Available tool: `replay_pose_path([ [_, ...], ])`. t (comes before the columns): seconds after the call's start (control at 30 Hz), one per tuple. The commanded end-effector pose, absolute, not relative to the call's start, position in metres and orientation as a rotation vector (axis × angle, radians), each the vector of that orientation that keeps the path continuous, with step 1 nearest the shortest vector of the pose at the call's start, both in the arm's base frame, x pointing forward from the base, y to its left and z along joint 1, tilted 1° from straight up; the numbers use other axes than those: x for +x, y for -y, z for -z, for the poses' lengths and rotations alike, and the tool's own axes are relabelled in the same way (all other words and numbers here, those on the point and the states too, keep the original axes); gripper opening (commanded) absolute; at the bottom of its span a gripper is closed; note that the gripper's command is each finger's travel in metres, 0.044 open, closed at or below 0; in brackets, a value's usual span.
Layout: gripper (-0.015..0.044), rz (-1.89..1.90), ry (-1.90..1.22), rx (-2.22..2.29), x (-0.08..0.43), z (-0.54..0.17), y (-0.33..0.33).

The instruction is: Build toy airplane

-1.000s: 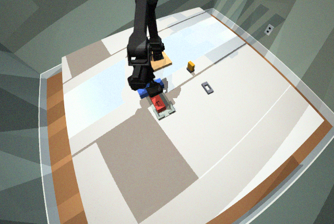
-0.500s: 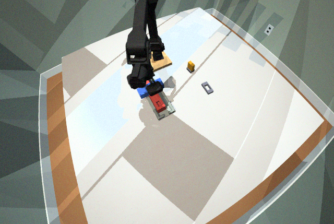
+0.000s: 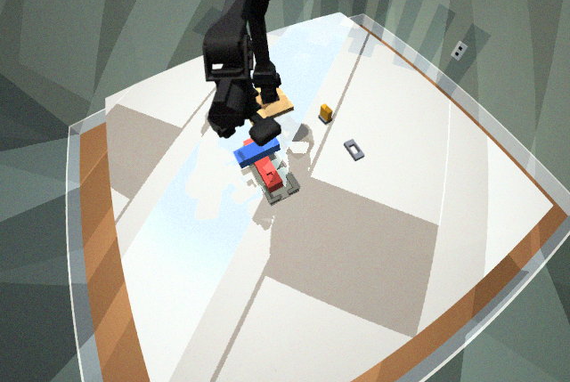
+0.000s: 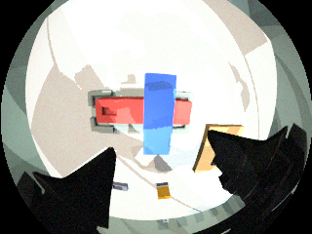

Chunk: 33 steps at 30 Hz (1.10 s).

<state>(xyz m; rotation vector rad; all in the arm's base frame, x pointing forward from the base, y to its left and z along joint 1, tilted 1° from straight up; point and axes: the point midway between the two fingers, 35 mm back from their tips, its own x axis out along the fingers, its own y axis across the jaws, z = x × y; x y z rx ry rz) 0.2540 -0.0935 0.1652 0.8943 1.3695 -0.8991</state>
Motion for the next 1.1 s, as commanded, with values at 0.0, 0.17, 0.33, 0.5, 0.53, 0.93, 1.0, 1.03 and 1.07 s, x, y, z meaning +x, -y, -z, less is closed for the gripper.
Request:
replay_pose_path([
  [0.0, 0.0440, 0.642, -1.469, 0.627, 0.254, -0.166, 0.094],
  [0.17, 0.0440, 0.261, -1.552, 0.244, 0.255, -0.165, 0.094],
  [0.33, 0.0440, -0.124, -1.565, -0.142, 0.255, -0.164, 0.094],
  [0.5, 0.0440, -0.237, -1.556, -0.255, 0.255, -0.164, 0.094],
  [0.53, 0.0440, -0.237, -1.556, -0.255, 0.255, -0.164, 0.094],
  [0.93, 0.0440, -0.237, -1.556, -0.255, 0.255, -0.164, 0.094],
  [1.0, 0.0440, -0.238, -1.555, -0.256, 0.256, -0.164, 0.092],
  [1.03, 0.0440, -0.241, -1.552, -0.258, 0.257, -0.164, 0.085],
  [1.07, 0.0440, -0.246, -1.548, -0.262, 0.259, -0.165, 0.074],
])
